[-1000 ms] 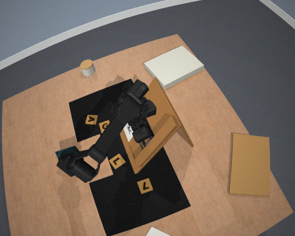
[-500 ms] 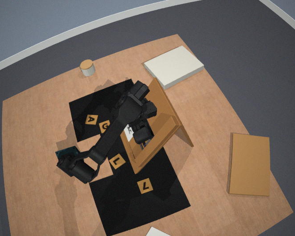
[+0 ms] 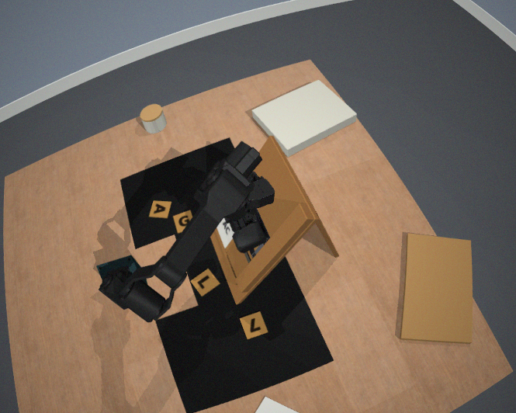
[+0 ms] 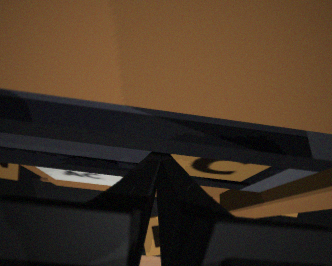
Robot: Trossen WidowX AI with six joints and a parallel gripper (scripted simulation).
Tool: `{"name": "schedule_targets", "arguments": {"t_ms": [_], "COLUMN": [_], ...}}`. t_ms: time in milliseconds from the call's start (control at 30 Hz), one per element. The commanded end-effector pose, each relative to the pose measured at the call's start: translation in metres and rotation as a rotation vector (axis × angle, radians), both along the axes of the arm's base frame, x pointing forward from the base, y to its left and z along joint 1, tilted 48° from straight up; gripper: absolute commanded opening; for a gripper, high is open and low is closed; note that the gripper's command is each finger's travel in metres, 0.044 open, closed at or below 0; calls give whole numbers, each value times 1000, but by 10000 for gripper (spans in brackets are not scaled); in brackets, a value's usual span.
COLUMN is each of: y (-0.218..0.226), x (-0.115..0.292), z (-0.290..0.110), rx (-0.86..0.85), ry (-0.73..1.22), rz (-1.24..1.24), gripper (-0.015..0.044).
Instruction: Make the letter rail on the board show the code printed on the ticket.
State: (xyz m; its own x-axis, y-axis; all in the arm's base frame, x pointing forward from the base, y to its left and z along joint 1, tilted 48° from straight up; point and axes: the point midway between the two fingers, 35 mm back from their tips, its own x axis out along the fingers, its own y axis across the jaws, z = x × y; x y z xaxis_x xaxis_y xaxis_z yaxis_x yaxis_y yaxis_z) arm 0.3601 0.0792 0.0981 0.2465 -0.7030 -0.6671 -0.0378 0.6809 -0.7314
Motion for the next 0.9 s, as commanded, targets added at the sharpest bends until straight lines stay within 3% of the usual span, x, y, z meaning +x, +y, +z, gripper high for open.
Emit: {"name": "schedule_targets", "arguments": {"t_ms": [0,867], "y": [0,12], "x": [-2,-24], "z": [1,12], "rx": [-6,-6], "ry": [-2,0], "rz": [-3,-3], "gripper": [0,0]}}
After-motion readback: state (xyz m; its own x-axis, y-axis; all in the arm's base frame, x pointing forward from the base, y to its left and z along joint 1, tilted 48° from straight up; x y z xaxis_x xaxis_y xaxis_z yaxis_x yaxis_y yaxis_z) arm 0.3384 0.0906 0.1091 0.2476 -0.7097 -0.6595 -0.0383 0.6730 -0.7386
